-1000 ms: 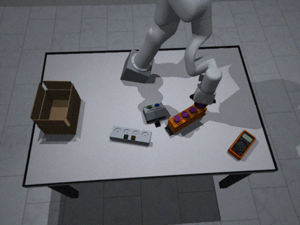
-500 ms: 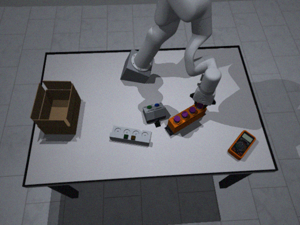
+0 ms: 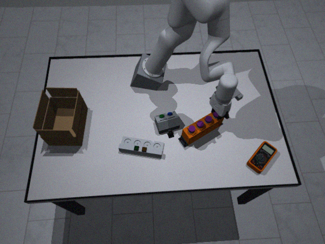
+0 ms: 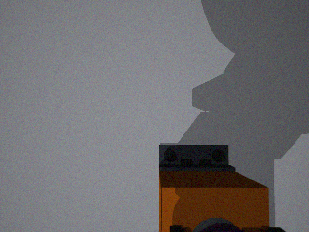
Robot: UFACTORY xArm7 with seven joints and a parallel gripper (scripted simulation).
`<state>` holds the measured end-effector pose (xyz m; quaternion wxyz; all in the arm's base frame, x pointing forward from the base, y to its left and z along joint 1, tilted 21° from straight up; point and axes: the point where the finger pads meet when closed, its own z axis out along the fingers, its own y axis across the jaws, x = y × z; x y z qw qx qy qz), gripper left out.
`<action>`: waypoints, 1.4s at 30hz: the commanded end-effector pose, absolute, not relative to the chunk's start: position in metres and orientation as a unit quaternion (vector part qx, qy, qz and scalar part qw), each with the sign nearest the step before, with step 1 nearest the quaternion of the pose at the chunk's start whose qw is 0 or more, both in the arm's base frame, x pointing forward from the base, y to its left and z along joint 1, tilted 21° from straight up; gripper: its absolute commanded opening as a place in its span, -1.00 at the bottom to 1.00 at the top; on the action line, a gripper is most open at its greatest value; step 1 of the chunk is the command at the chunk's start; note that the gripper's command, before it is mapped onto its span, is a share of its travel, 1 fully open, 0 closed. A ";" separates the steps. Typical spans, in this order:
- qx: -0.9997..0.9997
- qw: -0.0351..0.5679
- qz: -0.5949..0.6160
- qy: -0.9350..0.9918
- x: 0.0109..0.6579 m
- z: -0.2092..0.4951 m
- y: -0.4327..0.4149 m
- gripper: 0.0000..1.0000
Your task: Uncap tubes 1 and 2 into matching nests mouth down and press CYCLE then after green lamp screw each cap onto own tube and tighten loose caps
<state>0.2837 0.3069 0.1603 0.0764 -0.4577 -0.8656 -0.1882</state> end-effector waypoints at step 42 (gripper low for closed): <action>-0.342 0.036 -0.182 -0.921 0.285 0.162 0.308 -1.00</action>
